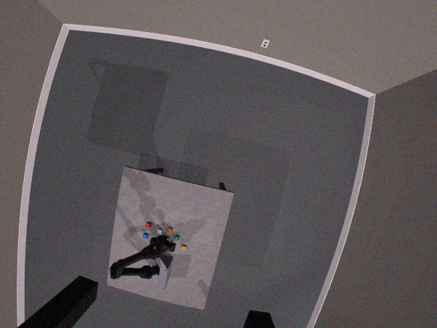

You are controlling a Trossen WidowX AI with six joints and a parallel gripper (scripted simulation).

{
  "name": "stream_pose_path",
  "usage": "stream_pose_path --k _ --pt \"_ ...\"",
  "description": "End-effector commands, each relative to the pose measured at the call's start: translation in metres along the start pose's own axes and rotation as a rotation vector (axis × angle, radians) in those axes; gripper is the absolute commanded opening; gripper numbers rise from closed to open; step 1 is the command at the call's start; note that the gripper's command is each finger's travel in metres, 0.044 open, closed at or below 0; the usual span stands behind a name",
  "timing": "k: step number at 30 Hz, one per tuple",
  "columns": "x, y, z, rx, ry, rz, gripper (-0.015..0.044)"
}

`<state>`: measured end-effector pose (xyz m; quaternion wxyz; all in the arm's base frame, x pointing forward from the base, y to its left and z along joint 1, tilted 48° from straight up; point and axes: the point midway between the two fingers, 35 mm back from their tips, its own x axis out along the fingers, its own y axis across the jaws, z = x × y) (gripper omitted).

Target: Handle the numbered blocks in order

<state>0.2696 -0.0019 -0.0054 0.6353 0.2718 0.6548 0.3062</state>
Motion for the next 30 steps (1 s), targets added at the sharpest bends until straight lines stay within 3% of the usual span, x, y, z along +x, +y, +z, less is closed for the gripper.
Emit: stream_pose_path --k 1,4,6,11,15,27,30 --pt "-0.021 0.000 0.001 -0.007 -0.007 -0.007 0.0400" --pt "-0.021 0.000 0.001 -0.007 -0.007 -0.007 0.0400" --pt "-0.029 -0.001 0.002 -0.007 -0.008 -0.008 0.0347" --pt "-0.093 -0.001 0.002 -0.006 -0.007 -0.010 0.0216" --pt "-0.102 0.000 0.000 -0.006 -0.006 -0.009 0.0120" --pt "-0.102 0.002 0.002 -0.005 -0.007 -0.010 0.0120" --pt "-0.105 0.042 0.029 0.003 -0.023 -0.019 0.0120"
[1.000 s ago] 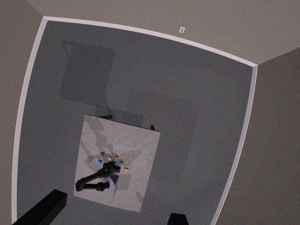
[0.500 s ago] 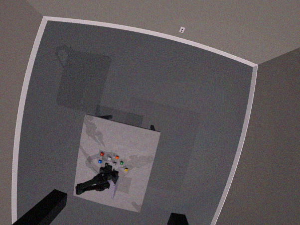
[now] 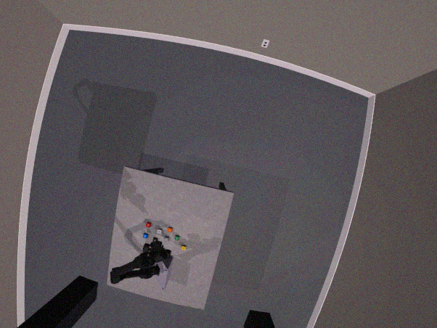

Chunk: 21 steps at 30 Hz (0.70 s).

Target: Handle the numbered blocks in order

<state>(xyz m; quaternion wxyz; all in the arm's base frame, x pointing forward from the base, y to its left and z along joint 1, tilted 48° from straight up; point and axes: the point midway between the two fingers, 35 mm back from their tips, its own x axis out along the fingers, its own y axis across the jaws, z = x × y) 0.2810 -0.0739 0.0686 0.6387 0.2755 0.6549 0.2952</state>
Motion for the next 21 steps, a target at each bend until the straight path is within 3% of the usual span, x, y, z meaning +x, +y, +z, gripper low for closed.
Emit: stream_pose_path --k 1,8,17,21 --pt "-0.002 0.056 0.031 -0.011 -0.017 -0.007 0.0120" --pt "0.001 0.153 0.054 -0.008 -0.034 0.028 0.0120" --pt "0.001 0.156 0.054 -0.008 -0.034 0.030 0.0120" --pt "0.041 0.156 0.057 -0.017 -0.014 0.018 0.0225"
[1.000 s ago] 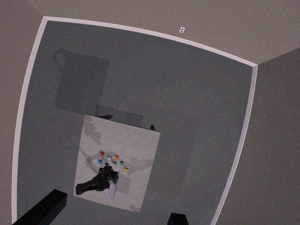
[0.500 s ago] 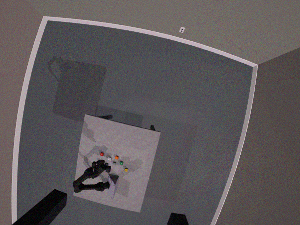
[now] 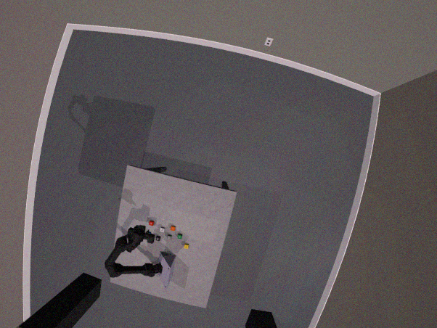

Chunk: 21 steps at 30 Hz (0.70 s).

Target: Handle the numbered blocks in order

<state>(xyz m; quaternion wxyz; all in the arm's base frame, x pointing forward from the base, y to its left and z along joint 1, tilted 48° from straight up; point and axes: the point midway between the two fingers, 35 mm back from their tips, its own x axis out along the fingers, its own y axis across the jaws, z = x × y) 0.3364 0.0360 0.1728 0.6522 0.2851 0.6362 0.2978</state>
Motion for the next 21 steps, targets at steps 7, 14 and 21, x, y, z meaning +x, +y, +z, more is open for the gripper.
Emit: stream_pose_path --k 7,14,21 --pt "0.072 0.007 -0.006 -0.017 0.050 -0.007 0.0400" --pt "0.079 0.007 -0.006 -0.017 0.049 -0.007 0.0400" --pt "0.091 0.007 -0.007 -0.017 0.049 -0.007 0.0400"
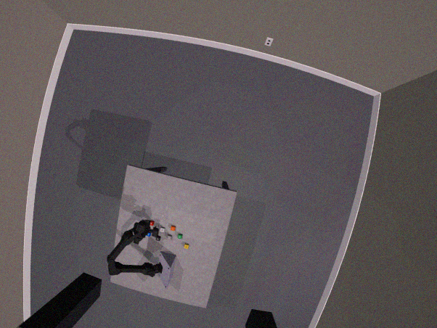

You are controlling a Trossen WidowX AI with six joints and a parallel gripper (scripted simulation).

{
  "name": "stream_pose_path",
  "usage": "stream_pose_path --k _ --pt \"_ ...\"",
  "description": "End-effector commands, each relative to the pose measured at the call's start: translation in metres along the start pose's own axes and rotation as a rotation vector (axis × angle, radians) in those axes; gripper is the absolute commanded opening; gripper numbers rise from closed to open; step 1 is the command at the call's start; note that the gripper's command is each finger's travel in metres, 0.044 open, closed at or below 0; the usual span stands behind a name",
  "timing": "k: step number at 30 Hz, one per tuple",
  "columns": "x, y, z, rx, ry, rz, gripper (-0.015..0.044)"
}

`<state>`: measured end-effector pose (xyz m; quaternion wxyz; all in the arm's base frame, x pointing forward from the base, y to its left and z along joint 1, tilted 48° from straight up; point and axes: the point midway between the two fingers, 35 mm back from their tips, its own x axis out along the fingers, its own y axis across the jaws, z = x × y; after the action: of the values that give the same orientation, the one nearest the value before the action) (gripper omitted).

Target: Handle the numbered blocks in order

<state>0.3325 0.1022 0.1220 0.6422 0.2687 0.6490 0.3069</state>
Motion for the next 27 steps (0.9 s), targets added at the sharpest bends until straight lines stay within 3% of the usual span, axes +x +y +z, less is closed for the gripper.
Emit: stream_pose_path --k 1,12,22,27 --pt "0.009 0.001 -0.002 0.003 0.005 0.004 0.0400" --pt "0.025 0.002 -0.002 0.003 0.005 0.005 0.0400" --pt "0.025 0.002 -0.002 0.003 0.005 0.005 0.0138" --pt "0.025 0.002 -0.002 0.003 0.005 0.005 0.0120"
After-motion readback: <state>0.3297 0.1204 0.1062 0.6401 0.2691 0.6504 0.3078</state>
